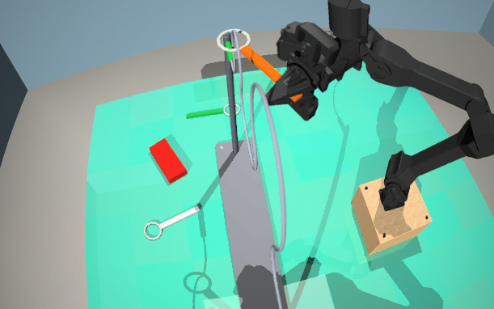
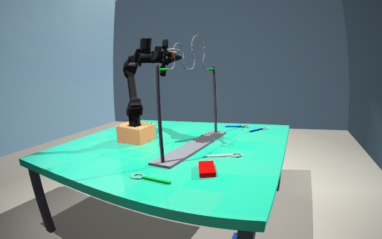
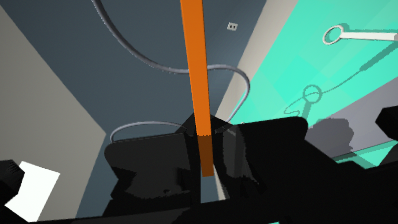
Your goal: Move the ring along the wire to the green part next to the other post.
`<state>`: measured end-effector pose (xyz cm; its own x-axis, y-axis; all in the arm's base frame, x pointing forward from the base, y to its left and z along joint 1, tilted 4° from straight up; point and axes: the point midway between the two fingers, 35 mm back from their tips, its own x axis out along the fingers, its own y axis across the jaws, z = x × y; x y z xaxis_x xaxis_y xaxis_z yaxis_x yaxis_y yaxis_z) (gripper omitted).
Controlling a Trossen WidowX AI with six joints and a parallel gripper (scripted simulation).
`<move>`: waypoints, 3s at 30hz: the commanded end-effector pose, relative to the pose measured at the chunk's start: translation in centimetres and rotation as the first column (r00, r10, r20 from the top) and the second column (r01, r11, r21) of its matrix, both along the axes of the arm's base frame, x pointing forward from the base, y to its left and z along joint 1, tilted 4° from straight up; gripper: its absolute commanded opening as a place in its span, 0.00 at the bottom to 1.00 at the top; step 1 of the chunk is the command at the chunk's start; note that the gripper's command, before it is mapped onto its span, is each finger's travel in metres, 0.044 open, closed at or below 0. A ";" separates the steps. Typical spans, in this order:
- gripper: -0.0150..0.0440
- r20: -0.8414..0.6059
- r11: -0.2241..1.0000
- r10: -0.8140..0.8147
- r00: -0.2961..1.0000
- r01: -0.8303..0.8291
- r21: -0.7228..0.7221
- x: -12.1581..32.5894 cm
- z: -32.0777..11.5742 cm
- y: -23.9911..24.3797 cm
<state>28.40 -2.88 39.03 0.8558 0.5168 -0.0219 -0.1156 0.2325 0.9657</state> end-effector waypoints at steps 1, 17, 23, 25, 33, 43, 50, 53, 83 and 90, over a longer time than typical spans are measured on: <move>0.00 0.007 0.997 -0.007 1.000 0.007 -0.077 0.2 -0.2 -0.2; 0.00 0.022 0.919 -0.030 0.999 0.036 -0.391 0.3 -2.0 -1.2; 0.00 0.030 0.865 -0.037 0.999 0.047 -0.500 0.4 -2.5 -1.6; 0.00 0.032 0.844 -0.040 0.999 0.051 -0.534 0.4 -2.7 -1.8; 0.00 0.043 0.747 -0.048 0.998 0.065 -0.662 0.5 -3.3 -2.6; 0.00 0.061 0.580 -0.056 0.997 0.082 -0.810 0.6 -4.0 -3.8; 0.00 0.074 0.458 -0.059 0.996 0.093 -0.884 0.6 -4.2 -4.6; 0.00 0.079 0.402 -0.060 0.995 0.097 -0.911 0.6 -4.3 -5.0; 0.00 0.132 -0.199 -0.045 0.990 0.121 -0.973 0.7 -3.7 -8.7; 0.00 0.142 -0.336 -0.036 0.989 0.122 -0.934 0.7 -3.3 -9.5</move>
